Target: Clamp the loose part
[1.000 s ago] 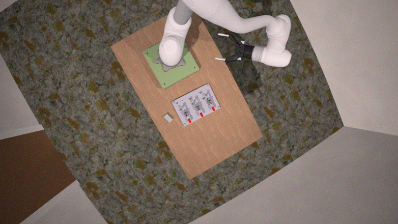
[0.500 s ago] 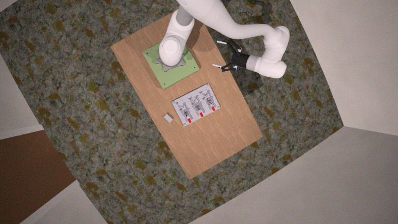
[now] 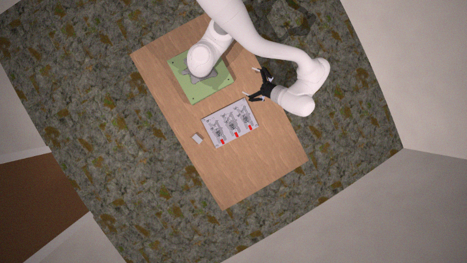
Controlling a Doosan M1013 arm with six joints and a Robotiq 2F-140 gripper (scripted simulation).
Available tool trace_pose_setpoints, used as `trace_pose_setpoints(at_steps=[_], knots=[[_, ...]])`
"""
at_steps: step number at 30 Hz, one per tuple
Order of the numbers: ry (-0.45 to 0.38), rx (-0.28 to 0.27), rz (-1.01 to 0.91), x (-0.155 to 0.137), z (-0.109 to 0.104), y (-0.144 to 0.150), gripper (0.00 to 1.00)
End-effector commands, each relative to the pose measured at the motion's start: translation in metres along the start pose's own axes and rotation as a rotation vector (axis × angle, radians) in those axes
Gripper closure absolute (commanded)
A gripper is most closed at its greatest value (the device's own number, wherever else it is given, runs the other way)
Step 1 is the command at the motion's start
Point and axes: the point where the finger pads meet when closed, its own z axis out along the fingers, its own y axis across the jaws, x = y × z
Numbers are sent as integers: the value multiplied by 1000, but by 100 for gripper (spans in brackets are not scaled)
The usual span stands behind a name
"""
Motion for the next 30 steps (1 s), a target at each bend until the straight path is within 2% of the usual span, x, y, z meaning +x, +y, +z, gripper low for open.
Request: trace_pose_setpoints(at_steps=[1, 3, 4, 6, 8, 12, 16, 17, 20, 23, 26, 30], knots=[[129, 12, 117, 7, 5, 40, 0], [159, 14, 147, 9, 6, 50, 0], [201, 16, 189, 10, 7, 64, 0], [201, 16, 189, 10, 7, 64, 0], [277, 19, 269, 12, 8, 89, 0], [350, 20, 348, 11, 9, 115, 0], [457, 19, 471, 7, 9, 154, 0], [459, 19, 474, 7, 10, 155, 0], [541, 14, 574, 0, 10, 186, 0], [549, 14, 584, -1, 10, 189, 0], [644, 4, 706, -14, 11, 226, 0], [693, -3, 773, -23, 12, 245, 0]])
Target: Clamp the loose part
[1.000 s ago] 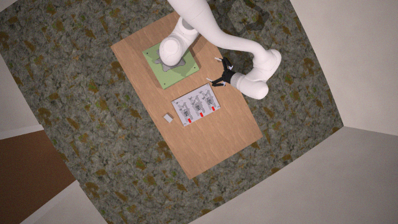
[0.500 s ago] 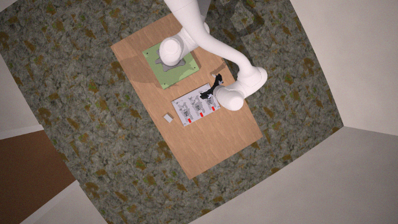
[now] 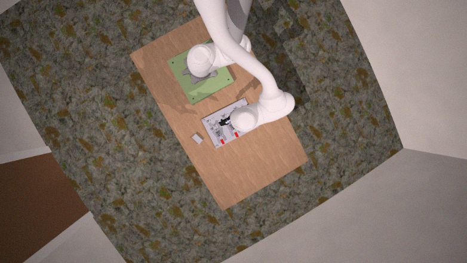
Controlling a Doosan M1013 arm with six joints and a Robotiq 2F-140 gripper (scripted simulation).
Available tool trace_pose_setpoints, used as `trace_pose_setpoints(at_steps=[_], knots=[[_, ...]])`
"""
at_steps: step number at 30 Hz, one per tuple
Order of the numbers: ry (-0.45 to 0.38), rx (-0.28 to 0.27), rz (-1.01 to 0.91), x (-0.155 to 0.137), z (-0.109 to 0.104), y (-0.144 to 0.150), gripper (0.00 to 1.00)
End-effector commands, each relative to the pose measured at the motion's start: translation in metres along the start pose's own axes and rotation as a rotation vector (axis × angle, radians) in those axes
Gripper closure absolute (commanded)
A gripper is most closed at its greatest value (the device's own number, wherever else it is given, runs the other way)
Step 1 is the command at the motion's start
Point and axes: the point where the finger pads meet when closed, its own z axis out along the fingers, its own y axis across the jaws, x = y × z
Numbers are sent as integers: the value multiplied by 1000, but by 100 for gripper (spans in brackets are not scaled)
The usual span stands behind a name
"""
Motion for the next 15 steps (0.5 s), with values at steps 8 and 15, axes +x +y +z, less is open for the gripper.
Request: trace_pose_setpoints(at_steps=[8, 15], knots=[[81, -11, 97, 9, 1, 32, 0], [81, -11, 97, 9, 1, 32, 0]])
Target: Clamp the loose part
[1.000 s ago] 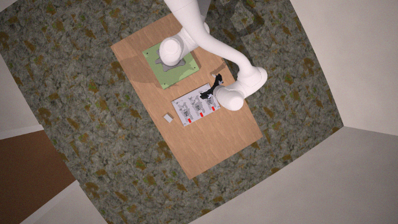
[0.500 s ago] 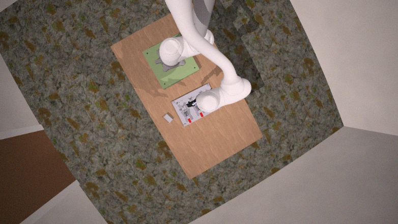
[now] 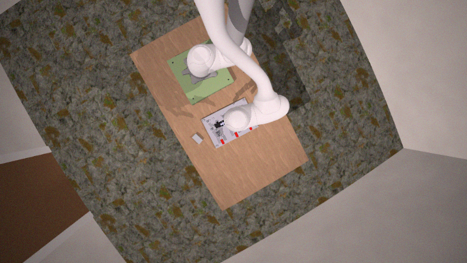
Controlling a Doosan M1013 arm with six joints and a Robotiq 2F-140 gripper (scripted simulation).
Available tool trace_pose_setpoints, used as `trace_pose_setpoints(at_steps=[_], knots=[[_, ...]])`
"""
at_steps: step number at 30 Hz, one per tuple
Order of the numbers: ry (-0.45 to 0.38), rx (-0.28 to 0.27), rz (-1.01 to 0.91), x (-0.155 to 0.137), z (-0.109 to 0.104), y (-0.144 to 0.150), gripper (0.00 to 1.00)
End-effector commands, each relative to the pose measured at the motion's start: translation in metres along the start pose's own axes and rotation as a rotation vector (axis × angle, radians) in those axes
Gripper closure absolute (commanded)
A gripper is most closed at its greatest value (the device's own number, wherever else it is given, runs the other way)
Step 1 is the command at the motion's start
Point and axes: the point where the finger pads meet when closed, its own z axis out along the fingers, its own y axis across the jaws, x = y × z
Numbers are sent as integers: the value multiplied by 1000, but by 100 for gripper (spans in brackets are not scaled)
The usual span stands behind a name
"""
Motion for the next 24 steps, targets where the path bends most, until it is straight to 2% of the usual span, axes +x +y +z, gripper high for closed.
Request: trace_pose_setpoints(at_steps=[1, 7, 8, 24], knots=[[4, 2, 11, -1, 0, 2, 0], [4, 2, 11, -1, 0, 2, 0], [4, 2, 11, -1, 0, 2, 90], [4, 2, 11, -1, 0, 2, 90]])
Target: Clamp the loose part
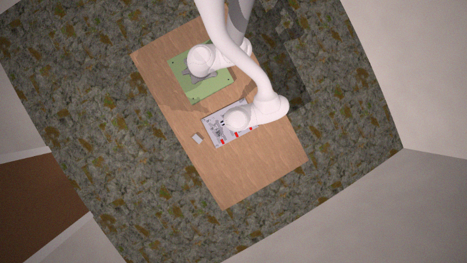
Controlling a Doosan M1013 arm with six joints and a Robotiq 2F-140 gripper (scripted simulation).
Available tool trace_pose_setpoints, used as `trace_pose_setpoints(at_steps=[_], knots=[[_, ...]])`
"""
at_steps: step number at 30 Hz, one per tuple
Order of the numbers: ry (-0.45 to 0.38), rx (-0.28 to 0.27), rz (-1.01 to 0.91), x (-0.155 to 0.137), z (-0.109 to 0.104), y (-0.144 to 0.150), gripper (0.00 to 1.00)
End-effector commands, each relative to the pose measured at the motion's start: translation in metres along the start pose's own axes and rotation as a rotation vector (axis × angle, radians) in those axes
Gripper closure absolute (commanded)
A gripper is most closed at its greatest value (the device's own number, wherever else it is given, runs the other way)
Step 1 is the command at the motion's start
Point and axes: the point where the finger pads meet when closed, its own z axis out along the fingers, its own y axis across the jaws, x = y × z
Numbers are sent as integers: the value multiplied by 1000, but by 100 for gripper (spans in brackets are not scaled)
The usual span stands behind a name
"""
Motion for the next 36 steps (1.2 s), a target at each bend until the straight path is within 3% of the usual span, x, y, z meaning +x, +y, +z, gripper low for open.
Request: trace_pose_setpoints(at_steps=[1, 17, 18, 36], knots=[[3, 2, 9, -1, 0, 1, 90], [3, 2, 9, -1, 0, 1, 90], [3, 2, 9, -1, 0, 1, 38], [3, 2, 9, -1, 0, 1, 38]])
